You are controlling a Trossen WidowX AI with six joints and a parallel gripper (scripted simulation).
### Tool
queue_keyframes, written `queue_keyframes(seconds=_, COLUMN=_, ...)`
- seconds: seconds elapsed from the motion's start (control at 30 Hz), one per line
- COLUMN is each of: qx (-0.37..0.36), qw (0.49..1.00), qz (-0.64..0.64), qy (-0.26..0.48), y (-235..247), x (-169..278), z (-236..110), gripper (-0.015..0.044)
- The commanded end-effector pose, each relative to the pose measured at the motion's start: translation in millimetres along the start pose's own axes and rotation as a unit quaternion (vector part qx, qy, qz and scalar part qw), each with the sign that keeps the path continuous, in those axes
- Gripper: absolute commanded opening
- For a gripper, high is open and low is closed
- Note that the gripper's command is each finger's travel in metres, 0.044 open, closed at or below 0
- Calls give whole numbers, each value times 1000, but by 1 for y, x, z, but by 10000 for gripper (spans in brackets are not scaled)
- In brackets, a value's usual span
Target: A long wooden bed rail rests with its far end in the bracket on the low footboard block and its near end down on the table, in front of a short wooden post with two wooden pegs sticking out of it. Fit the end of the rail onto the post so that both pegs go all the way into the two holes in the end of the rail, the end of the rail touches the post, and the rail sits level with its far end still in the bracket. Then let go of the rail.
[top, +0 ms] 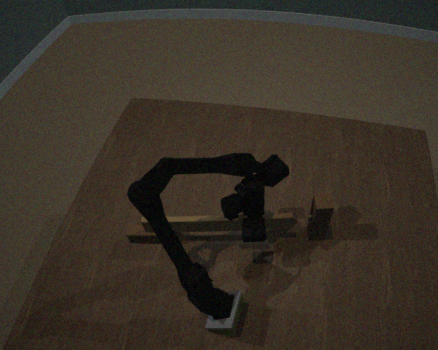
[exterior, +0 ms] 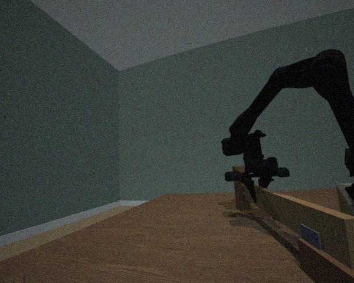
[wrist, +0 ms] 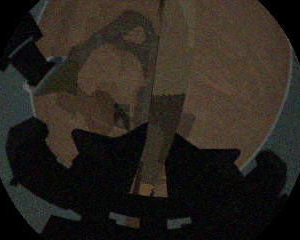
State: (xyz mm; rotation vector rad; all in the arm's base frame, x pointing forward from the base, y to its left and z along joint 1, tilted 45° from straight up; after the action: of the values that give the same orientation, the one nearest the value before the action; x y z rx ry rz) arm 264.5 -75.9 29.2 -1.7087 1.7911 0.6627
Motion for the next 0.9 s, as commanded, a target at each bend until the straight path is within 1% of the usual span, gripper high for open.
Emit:
queue_keyframes(seconds=0.0, qx=4, qw=1000, qz=0, qy=2, y=-1, x=0, z=-2, gripper=0)
queue_keyframes(seconds=0.87, qx=4, qw=1000, qz=0, qy=2, y=-1, x=5, z=-1, gripper=0)
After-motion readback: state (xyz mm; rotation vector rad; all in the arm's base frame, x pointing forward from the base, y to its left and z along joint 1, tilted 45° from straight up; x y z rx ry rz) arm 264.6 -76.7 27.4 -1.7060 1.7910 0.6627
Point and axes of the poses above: the point midway between the two fingers, 35 mm back from their tips, its own z axis out along the fingers, its own y axis across the jaws, x = y × z, the point moved 3 cm from there along -z, back along the fingers, and after that the axes turned 12 degrees about z, right-handed, at the moved point
